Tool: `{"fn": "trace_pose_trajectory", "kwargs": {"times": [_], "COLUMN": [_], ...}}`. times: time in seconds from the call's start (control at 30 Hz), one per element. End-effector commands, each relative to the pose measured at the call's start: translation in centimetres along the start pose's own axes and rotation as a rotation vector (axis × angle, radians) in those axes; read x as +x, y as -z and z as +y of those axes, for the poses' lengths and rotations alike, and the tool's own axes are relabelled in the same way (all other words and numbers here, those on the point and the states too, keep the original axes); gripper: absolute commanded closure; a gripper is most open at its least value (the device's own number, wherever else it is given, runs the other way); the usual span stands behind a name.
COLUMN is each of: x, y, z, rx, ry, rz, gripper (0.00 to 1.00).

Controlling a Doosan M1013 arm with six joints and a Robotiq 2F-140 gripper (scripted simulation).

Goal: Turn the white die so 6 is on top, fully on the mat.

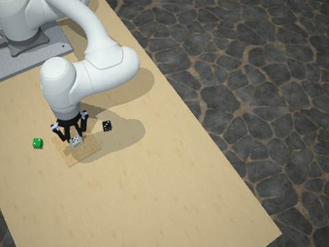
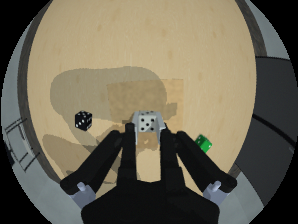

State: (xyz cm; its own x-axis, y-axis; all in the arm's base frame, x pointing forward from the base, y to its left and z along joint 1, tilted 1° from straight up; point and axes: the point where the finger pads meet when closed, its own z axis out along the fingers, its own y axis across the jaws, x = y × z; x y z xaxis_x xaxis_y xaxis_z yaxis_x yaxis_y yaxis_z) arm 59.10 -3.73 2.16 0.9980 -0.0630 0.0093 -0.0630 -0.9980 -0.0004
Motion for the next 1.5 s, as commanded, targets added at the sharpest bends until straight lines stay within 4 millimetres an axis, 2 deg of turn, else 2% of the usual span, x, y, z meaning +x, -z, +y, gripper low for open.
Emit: {"fn": "trace_pose_trajectory", "kwargs": {"times": [0.0,0.5,0.93,1.47], "x": [0.00,0.00,0.00,0.00], "y": [0.01,0.01,0.01,0.48], "z": [0.00,0.00,0.00,0.00], "rx": [0.000,0.000,0.000,0.000], "ry": [0.000,0.000,0.000,0.000], "rz": [0.000,0.000,0.000,0.000], "gripper": [0.84,0.84,0.72,0.72]}}
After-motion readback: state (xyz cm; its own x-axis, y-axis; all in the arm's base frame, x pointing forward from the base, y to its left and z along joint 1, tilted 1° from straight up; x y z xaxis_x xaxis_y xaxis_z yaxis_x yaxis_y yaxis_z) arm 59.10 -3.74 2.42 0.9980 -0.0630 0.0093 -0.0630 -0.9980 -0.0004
